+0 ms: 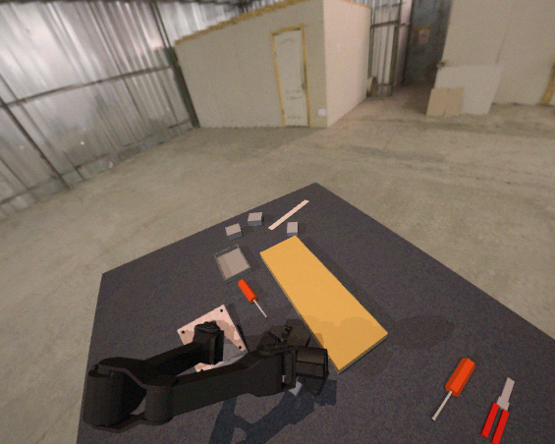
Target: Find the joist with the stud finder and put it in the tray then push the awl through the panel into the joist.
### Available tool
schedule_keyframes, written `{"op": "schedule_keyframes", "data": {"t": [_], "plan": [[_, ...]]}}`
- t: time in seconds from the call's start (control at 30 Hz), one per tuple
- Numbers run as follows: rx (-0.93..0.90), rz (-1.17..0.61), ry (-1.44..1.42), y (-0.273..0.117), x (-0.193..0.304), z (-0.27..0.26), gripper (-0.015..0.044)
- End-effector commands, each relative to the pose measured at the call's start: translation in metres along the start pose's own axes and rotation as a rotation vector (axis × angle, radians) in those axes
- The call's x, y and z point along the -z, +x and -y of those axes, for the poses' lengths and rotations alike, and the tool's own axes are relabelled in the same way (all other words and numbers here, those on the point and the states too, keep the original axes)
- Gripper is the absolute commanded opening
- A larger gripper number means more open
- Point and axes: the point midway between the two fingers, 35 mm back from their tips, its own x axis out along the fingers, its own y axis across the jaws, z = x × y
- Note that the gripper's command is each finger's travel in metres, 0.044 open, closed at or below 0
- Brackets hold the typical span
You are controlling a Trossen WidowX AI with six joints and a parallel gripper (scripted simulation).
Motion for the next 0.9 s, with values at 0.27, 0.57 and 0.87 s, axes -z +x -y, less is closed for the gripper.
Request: {"op": "schedule_keyframes", "data": {"t": [0.27, 0.57, 0.87], "plan": [[0.000, 0.005, -0.004, 0.000, -0.001, 0.000, 0.0161], [-0.013, 0.007, 0.000, -0.023, -0.013, 0.001, 0.0000], [-0.017, 0.006, 0.001, -0.059, -0.025, 0.000, 0.0000]]}}
